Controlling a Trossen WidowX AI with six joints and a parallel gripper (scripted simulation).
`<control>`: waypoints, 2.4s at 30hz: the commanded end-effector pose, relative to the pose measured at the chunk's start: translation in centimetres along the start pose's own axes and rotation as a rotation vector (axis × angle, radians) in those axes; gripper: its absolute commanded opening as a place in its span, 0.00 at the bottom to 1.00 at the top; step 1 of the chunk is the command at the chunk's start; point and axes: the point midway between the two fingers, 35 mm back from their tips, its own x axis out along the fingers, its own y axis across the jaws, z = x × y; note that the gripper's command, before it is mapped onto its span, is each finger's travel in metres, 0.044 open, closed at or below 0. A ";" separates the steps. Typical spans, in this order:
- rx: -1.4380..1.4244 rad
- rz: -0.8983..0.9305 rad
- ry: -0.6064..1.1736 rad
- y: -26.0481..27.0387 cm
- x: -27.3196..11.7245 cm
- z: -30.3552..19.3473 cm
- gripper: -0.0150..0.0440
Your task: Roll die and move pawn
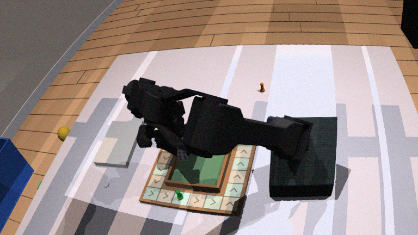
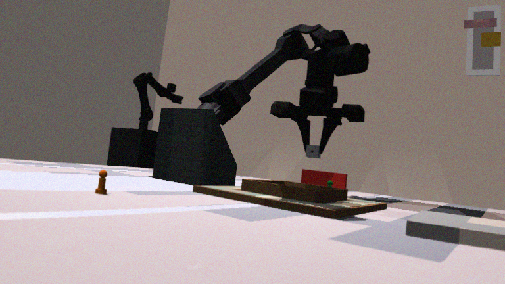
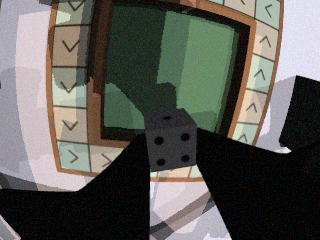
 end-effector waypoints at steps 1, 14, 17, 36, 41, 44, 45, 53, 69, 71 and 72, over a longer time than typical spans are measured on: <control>0.156 -0.009 0.004 -2.0 0.9 2.2 0.25; 0.183 -0.097 -0.158 -2.8 1.7 2.5 0.25; 0.184 -0.130 -0.252 -3.0 2.0 2.5 0.25; 0.164 -0.088 -0.834 -3.3 2.3 2.6 0.25; 0.164 -0.085 -0.839 -2.9 1.7 2.1 0.25; 0.164 -0.085 -0.839 -1.7 -0.4 0.1 0.25; 0.164 -0.085 -0.839 -1.6 -0.6 -0.1 0.25; 0.164 -0.085 -0.839 -1.9 -0.5 0.0 0.25; 0.158 -0.087 -0.833 -1.8 -0.4 0.0 0.39; 0.158 -0.087 -0.833 -1.8 -0.4 0.0 0.48; 0.158 -0.087 -0.833 -1.8 -0.4 0.0 0.52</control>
